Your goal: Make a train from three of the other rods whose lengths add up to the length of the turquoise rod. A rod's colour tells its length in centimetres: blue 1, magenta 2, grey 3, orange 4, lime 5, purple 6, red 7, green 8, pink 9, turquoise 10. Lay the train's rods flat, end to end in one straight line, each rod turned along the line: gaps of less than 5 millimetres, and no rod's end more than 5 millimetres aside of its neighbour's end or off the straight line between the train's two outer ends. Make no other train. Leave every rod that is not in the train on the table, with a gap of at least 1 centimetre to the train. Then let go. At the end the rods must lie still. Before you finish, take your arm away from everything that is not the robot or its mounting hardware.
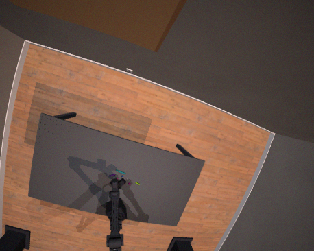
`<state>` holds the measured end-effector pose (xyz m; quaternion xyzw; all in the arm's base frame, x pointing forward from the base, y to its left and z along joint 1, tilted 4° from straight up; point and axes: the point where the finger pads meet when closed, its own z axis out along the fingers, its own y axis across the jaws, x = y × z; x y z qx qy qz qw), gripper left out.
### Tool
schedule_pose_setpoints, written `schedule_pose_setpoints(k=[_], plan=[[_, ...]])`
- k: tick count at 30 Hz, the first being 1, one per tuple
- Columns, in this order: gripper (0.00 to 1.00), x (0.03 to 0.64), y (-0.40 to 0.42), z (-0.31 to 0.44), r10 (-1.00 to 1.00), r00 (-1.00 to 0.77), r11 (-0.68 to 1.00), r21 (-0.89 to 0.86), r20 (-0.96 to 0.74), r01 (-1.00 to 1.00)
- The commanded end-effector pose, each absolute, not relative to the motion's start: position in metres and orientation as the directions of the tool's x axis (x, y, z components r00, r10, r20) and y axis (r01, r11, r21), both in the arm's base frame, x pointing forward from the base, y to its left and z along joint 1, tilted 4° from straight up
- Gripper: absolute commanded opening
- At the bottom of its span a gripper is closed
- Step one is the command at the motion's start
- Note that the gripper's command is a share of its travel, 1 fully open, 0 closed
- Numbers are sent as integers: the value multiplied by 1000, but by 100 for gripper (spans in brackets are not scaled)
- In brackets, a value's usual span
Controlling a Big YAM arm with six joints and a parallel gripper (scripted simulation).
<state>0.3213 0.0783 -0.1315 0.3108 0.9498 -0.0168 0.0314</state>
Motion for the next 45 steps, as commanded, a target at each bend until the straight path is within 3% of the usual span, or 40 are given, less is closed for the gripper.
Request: schedule_pose_setpoints(k=[1, 45], plan=[[24, 316, 81, -137, 590, -805, 806, -20, -69, 592], [24, 320, 83, -135, 591, -804, 805, -16, -72, 593]])
